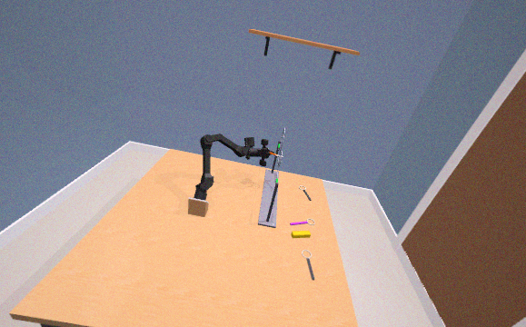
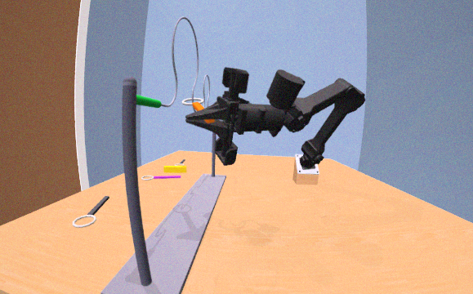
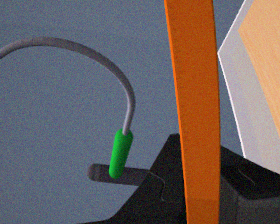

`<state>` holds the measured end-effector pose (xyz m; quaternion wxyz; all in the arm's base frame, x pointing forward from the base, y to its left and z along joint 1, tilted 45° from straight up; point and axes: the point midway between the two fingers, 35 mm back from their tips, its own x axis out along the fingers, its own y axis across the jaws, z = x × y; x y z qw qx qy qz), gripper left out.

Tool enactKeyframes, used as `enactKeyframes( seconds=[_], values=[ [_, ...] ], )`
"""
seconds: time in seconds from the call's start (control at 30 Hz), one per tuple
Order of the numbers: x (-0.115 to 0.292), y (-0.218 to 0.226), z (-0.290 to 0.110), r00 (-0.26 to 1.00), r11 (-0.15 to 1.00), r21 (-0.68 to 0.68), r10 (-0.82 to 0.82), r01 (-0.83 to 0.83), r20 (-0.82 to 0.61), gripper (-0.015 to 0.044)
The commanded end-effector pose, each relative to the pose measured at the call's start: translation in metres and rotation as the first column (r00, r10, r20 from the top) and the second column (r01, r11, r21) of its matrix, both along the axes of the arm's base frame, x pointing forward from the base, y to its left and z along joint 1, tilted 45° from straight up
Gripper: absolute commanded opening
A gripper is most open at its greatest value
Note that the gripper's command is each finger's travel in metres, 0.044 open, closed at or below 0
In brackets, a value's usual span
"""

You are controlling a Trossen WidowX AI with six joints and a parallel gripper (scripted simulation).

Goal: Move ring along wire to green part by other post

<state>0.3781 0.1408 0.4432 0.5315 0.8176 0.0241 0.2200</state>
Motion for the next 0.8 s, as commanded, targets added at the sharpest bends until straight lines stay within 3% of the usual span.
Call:
enactKeyframes(
  seconds=[0.0,0.37,0.77],
  values=[
    [0.001,0.006,-0.014,1.000,0.995,-0.103,0.000,-0.001,-0.012,-0.0150],
    [0.003,0.014,-0.057,0.999,0.930,-0.367,-0.015,-0.004,-0.049,-0.0150],
    [0.004,0.009,-0.103,0.996,0.785,-0.619,-0.041,-0.019,-0.083,-0.0150]
  ],
)
